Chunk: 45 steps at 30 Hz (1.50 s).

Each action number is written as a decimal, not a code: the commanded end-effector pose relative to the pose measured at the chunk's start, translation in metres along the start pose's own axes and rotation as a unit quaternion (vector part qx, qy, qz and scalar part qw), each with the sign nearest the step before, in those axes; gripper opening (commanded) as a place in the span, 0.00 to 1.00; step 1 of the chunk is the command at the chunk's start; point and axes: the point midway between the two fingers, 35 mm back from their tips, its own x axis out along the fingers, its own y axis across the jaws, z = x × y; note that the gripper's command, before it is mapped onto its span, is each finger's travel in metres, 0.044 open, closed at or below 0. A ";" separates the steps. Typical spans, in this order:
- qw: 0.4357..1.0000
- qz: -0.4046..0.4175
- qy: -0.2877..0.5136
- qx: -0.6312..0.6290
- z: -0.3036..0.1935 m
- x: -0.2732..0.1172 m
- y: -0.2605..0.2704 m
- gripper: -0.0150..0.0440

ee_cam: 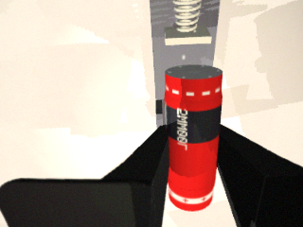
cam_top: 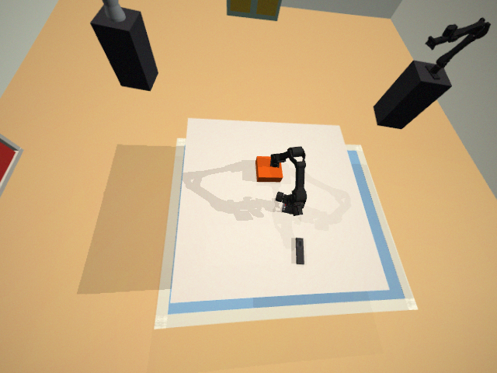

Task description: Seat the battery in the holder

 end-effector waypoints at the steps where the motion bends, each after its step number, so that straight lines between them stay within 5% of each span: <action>1: 1.000 0.000 0.014 -0.002 0.002 0.001 0.001 0.39; 45: 0.993 -0.004 0.119 -0.004 0.021 0.012 0.001 0.39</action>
